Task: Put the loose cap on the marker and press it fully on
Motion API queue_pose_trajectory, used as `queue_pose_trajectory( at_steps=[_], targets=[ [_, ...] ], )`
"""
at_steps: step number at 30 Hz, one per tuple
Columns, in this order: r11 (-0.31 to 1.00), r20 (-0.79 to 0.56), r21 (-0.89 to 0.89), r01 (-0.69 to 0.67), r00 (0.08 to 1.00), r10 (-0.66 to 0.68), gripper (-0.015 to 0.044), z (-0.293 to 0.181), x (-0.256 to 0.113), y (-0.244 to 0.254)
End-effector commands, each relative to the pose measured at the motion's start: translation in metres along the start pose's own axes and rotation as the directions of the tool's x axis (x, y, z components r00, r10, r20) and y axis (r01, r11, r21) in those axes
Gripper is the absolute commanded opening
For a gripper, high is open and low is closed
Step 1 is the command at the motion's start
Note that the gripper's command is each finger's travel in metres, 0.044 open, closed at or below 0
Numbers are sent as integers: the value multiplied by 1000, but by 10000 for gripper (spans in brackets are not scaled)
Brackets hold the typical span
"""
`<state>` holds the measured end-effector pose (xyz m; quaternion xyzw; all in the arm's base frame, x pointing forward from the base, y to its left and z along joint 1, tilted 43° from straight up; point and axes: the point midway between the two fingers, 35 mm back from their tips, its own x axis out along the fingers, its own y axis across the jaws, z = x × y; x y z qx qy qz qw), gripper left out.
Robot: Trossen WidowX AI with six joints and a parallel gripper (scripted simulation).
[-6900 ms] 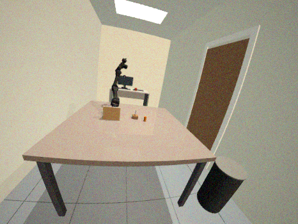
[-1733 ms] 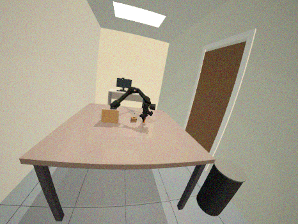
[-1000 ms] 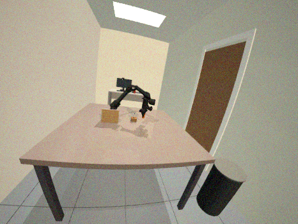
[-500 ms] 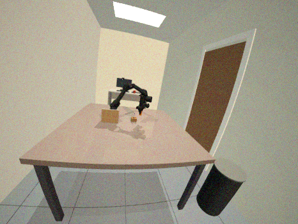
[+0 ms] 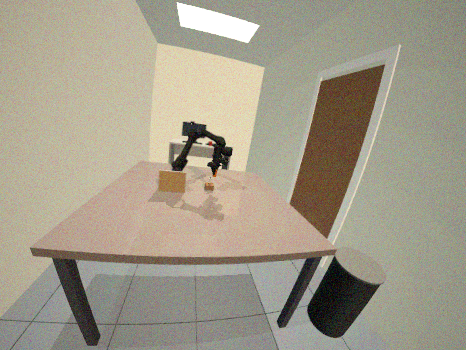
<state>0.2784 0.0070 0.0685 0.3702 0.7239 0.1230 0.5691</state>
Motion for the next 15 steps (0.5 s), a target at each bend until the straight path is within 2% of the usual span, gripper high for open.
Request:
queue_pose_trajectory(
  at_steps=[1, 15],
  targets=[
    [1000, 1, -2, 3, 1000, -3, 0, -12, -4, -2],
    [1000, 0, -2, 3, 1000, -3, 0, -28, -1, -3]
  ],
)
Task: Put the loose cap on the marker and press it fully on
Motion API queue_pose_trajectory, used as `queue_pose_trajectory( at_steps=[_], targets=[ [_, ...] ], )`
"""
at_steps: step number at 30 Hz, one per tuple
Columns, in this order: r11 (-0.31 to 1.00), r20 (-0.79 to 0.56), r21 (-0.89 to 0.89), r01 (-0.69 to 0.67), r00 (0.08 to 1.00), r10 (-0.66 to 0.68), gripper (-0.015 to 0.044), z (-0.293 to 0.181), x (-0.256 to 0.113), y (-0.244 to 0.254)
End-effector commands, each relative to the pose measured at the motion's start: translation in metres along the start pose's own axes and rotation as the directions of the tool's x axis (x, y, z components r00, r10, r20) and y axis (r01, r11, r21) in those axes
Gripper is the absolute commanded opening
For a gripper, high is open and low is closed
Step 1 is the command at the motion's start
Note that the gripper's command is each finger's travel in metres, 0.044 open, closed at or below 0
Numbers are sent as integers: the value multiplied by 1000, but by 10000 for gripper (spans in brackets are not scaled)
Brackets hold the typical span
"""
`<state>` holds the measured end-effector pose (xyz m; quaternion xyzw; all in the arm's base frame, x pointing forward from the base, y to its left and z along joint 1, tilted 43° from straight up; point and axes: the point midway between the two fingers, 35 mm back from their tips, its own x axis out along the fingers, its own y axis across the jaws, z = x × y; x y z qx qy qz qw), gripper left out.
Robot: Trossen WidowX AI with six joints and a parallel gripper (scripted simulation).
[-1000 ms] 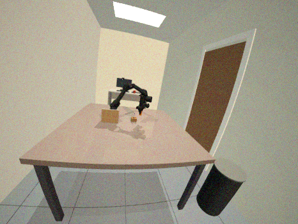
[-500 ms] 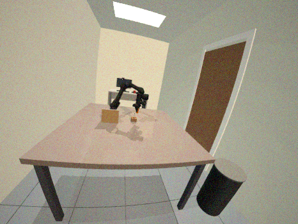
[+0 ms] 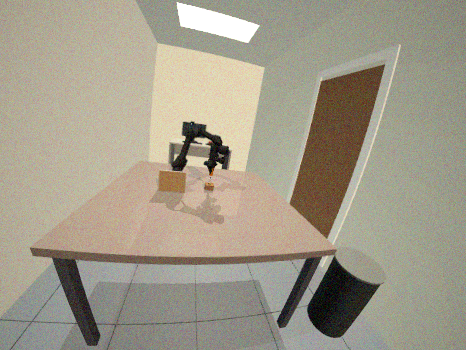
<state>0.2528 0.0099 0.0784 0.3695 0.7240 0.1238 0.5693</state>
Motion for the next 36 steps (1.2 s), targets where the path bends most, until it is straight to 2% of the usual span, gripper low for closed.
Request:
queue_pose_trajectory(
  at_steps=[1, 36],
  targets=[
    [1000, 0, 0, 2, 1000, -2, 0, -1, 3, 0],
    [1000, 0, 0, 0, 1000, 0, 0, -1, 57, 0]
  ],
)
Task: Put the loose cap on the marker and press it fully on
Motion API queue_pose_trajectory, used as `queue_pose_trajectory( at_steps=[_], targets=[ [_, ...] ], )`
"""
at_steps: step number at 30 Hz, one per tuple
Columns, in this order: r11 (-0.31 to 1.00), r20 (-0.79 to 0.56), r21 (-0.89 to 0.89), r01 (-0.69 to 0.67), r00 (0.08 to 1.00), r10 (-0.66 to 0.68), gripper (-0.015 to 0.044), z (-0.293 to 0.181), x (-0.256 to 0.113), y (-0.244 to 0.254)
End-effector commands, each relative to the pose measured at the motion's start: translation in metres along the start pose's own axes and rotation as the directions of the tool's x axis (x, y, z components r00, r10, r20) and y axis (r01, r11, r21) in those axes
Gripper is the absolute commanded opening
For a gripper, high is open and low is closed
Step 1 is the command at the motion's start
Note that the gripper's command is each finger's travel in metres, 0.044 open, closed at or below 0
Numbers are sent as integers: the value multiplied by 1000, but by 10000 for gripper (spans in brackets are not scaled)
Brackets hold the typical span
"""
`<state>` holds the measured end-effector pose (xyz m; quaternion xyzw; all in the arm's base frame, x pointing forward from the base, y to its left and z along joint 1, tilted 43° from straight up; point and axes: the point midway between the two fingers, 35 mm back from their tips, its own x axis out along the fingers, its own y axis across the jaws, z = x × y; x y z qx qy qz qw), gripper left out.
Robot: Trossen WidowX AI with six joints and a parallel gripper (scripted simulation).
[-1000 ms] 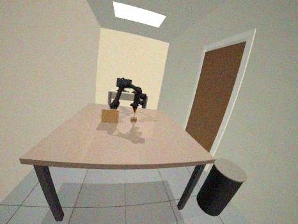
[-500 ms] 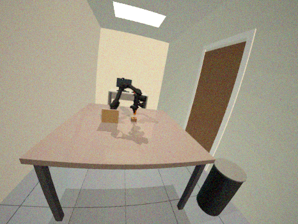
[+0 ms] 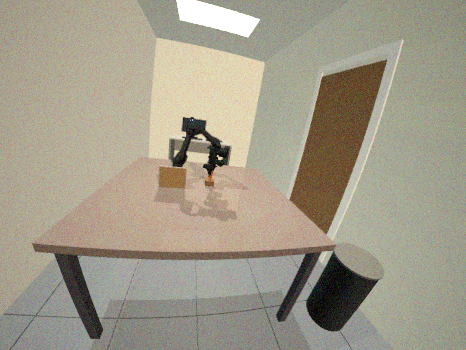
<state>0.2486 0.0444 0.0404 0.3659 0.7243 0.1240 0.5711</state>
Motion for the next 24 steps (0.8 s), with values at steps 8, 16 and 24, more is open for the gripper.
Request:
queue_pose_trajectory(
  at_steps=[8, 16, 24],
  targets=[
    [1000, -1, 5, -5, 1000, 5, 0, -1, 7, 0],
    [1000, -2, 0, -2, 1000, 2, 184, -1, 7, 0],
    [1000, -2, 0, -2, 1000, 2, 394, -1, 7, 0]
  ],
)
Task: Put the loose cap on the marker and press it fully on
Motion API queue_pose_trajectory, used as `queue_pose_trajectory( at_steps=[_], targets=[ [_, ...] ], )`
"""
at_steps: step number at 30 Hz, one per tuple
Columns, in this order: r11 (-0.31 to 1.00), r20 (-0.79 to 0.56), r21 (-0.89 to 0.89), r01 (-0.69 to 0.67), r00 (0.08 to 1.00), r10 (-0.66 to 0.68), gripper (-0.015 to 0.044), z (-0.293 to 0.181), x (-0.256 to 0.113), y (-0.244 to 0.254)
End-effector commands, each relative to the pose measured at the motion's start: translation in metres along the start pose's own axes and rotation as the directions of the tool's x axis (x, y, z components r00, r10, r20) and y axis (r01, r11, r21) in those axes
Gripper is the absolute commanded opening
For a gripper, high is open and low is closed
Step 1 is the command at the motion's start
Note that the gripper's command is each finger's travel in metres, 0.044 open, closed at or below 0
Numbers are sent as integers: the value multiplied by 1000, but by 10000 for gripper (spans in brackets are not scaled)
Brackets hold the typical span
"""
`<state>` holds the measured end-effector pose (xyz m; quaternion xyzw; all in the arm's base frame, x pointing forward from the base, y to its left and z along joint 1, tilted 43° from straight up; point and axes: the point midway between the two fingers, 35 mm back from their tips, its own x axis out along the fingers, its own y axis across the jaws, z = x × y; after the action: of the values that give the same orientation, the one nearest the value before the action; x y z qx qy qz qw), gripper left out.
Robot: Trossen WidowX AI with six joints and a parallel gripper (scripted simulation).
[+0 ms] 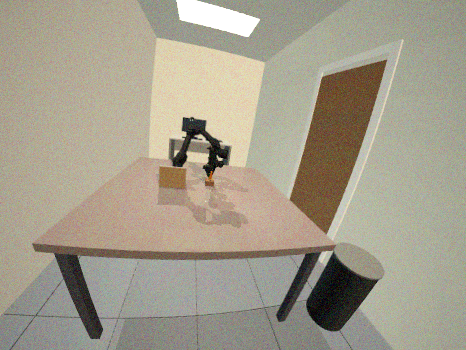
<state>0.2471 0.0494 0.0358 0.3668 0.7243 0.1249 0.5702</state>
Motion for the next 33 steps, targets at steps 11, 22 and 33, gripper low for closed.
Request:
queue_pose_trajectory(
  at_steps=[11, 22, 33],
  targets=[
    [1000, 0, 1, 3, 1000, -3, 440, 0, -75, -1],
    [888, 1, -460, 0, 1000, 0, 230, 0, -66, -1],
    [888, 1, -460, 0, 1000, 0, 0, 0, -66, -1]
  ],
)
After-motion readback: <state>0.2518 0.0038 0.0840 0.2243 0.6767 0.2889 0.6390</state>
